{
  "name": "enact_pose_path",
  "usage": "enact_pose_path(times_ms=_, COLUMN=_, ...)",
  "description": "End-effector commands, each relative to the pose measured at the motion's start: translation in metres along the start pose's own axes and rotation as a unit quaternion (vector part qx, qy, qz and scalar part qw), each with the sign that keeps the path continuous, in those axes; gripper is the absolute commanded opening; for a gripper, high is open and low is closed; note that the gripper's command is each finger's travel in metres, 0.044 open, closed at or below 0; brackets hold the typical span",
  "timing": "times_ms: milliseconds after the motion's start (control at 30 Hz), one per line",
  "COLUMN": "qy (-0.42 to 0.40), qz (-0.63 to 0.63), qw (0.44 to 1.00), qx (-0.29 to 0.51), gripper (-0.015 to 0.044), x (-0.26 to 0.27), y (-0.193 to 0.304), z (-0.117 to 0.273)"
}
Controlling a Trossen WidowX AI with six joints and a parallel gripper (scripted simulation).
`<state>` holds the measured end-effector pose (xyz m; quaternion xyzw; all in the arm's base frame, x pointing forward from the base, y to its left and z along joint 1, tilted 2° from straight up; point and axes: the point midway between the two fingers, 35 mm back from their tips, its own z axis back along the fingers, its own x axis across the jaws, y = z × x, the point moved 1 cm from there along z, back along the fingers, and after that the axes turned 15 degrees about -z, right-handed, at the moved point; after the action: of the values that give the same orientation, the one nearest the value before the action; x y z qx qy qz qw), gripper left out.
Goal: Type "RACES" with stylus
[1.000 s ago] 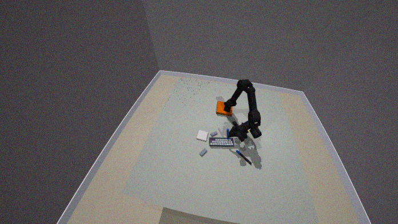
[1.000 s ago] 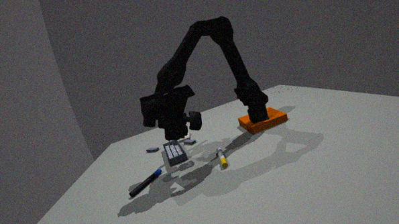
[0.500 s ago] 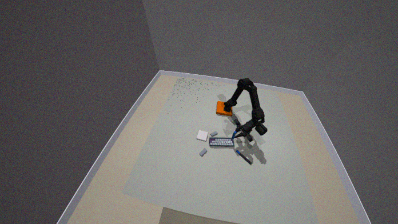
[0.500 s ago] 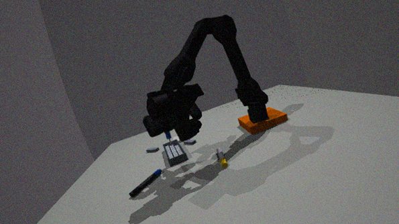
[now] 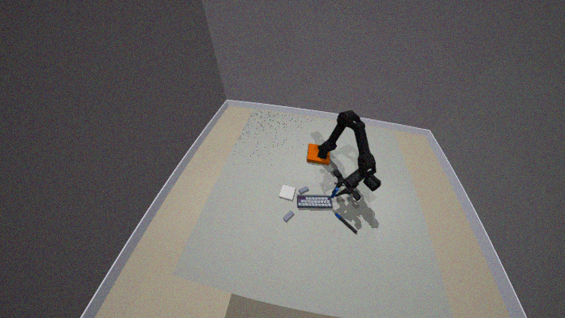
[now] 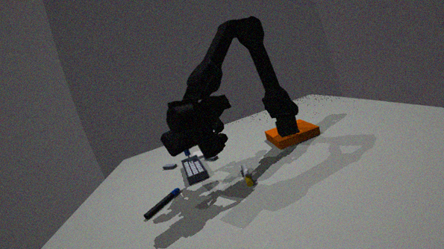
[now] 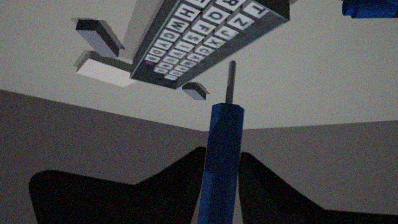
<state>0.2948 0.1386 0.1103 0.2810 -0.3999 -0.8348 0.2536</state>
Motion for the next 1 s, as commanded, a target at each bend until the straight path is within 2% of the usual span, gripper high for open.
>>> enact_pose_path(times_ms=0, qy=-0.003, qz=0.012, qw=1.0, qx=0.003, gripper=0.0, x=0.0071, y=-0.0178, z=-0.011)
enact_pose_path(times_ms=300, qy=-0.003, qz=0.012, qw=1.0, qx=0.003, gripper=0.0, x=0.0083, y=-0.0211, z=-0.013)
enact_pose_path(times_ms=400, qy=-0.003, qz=0.012, qw=1.0, qx=0.003, gripper=0.0079, x=0.0098, y=-0.0227, z=-0.0147)
enact_pose_path(times_ms=967, qy=-0.003, qz=0.012, qw=1.0, qx=0.003, gripper=0.0081, x=0.0113, y=-0.027, z=-0.0174)
